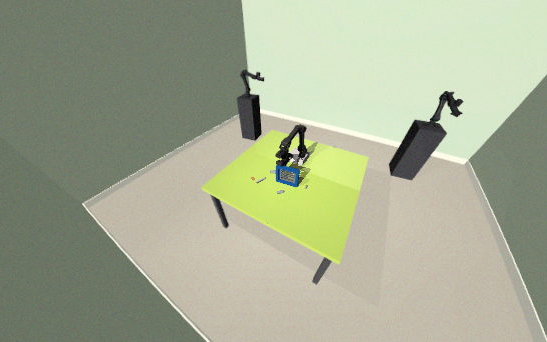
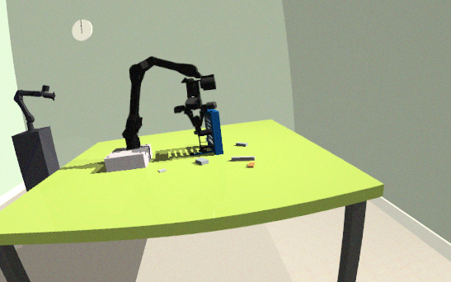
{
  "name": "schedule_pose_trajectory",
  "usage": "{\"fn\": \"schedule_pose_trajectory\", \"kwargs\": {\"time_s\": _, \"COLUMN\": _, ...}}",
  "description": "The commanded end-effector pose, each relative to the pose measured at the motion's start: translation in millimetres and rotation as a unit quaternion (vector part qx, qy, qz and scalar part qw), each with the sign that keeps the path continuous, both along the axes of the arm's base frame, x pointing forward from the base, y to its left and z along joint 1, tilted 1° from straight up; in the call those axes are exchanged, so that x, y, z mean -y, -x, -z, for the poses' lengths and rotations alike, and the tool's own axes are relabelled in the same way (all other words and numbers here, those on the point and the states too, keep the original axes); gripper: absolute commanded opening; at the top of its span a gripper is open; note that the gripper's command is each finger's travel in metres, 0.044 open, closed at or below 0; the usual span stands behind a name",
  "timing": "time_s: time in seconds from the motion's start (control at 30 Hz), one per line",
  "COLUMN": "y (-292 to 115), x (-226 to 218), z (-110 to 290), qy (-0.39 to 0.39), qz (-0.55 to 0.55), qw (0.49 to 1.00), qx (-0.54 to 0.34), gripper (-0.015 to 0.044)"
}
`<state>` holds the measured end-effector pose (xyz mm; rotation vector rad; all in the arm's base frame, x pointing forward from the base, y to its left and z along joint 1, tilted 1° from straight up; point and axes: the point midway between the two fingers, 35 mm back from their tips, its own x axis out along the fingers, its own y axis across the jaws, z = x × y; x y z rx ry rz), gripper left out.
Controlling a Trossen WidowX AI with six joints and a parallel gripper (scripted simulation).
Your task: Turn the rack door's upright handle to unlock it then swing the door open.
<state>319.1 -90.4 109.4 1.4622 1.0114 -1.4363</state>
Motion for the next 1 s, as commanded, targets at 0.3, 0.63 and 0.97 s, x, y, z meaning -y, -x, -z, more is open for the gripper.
{"fn": "schedule_pose_trajectory", "kwargs": {"time_s": 0.3, "y": -0.6, "x": -1.2, "z": 1.2, "qy": -0.002, "qz": -0.078, "qw": 0.997, "qx": 0.001, "gripper": 0.0296}}
{"fn": "schedule_pose_trajectory", "kwargs": {"time_s": 0.63, "y": -0.6, "x": -1.2, "z": 1.1, "qy": 0.004, "qz": -0.32, "qw": 0.947, "qx": 0.0, "gripper": 0.0296}}
{"fn": "schedule_pose_trajectory", "kwargs": {"time_s": 0.97, "y": -0.5, "x": -1.2, "z": 1.1, "qy": 0.009, "qz": -0.543, "qw": 0.84, "qx": 0.0, "gripper": 0.0296}}
